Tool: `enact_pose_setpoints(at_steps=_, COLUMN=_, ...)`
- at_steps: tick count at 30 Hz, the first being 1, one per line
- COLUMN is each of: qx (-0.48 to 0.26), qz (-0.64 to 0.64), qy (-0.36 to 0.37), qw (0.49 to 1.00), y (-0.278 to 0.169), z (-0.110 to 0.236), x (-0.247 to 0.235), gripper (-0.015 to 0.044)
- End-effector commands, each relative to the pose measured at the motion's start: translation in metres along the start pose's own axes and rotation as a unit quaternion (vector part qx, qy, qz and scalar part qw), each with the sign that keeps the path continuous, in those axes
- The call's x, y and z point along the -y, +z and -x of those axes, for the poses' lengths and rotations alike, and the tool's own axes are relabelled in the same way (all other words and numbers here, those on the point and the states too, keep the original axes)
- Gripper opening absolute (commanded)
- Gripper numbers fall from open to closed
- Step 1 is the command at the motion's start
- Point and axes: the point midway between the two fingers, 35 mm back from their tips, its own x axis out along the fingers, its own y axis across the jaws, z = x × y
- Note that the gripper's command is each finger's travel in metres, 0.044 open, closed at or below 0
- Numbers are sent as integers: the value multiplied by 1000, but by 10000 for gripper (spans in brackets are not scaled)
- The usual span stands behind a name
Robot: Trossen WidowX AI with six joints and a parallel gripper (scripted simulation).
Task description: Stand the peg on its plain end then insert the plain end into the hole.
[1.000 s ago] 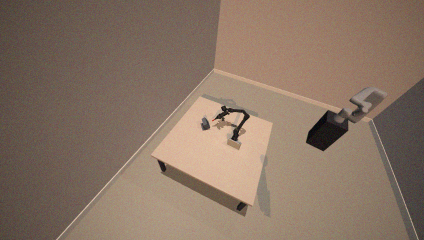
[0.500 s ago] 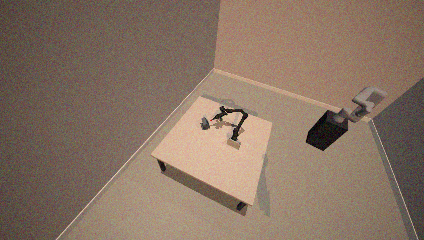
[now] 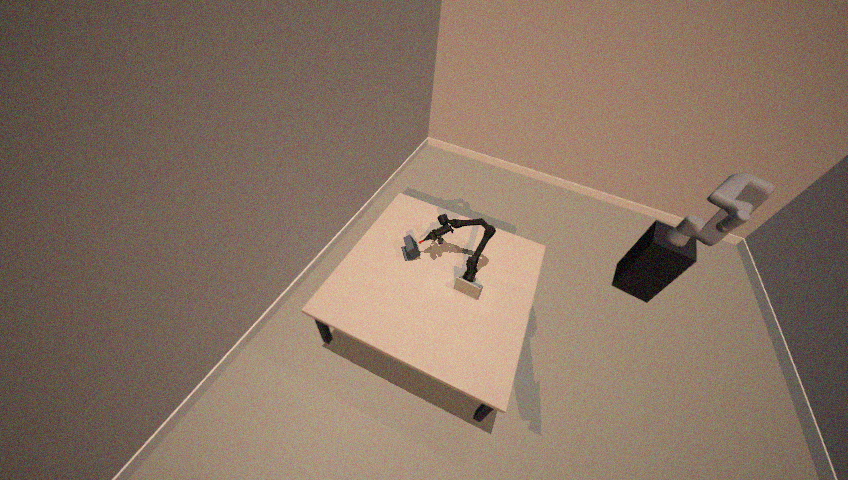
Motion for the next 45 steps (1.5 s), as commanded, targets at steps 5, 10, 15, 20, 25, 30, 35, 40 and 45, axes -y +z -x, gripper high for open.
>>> enact_pose_setpoints(at_steps=5, qx=-1, qz=0, qy=-2, qw=1000, y=0, z=-10, x=0, gripper=0)
enact_pose_setpoints(at_steps=10, qx=-1, qz=0, qy=-2, qw=1000, y=0, z=-17, x=0, gripper=0)
enact_pose_setpoints(at_steps=15, qx=-1, qz=0, qy=-2, qw=1000, y=1, z=-23, x=0, gripper=0)
enact_pose_setpoints(at_steps=20, qx=-2, qz=2, qy=-2, qw=1000, y=0, z=-19, x=0, gripper=0)
enact_pose_setpoints(at_steps=25, qx=-2, qz=2, qy=-2, qw=1000, y=0, z=-19, x=0, gripper=0)
enact_pose_setpoints(at_steps=30, qx=-2, qz=2, qy=-2, qw=1000, y=0, z=-19, x=0, gripper=0)
enact_pose_setpoints(at_steps=35, qx=-2, qz=2, qy=-2, qw=1000, y=0, z=-21, x=0, gripper=0)
enact_pose_setpoints(at_steps=40, qx=-2, qz=2, qy=-2, qw=1000, y=1, z=-23, x=0, gripper=0)
enact_pose_setpoints(at_steps=45, qx=-2, qz=2, qy=-2, qw=1000, y=1, z=-27, x=0, gripper=0)
